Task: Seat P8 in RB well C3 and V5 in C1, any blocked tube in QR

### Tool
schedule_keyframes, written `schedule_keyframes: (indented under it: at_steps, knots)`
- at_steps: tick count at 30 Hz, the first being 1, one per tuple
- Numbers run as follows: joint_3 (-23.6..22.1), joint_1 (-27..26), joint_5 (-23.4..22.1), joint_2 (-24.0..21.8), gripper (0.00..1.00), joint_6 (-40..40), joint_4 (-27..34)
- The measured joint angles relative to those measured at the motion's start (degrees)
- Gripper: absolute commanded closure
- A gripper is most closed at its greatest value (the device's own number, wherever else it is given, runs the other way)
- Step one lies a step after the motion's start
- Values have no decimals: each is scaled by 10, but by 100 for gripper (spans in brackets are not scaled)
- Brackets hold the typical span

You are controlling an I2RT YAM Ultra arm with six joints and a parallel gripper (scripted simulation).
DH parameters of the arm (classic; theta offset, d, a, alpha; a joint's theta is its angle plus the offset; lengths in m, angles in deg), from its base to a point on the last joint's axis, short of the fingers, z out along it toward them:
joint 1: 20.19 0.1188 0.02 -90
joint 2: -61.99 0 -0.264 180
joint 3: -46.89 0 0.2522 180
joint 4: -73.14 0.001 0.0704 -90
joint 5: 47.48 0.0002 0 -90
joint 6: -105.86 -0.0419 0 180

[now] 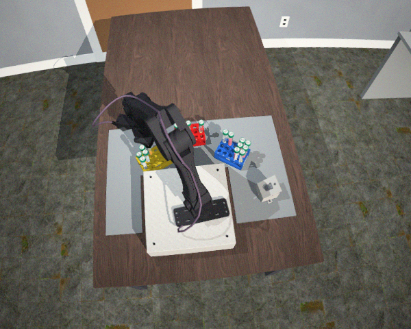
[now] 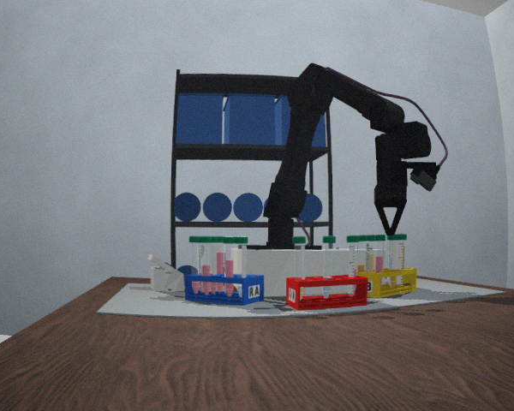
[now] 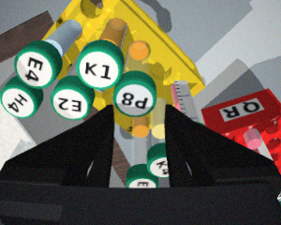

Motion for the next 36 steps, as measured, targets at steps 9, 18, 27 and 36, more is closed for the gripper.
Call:
schedule_keyframes:
  at_steps: [9,18,27,36]
  knots:
    - [24,0,0,-10,70,1,35]
    - [65,-2,0,-26,70,2,82]
    - [95,-2,0,-30,70,2,121]
    - [101,-4,0,-30,70,3,134]
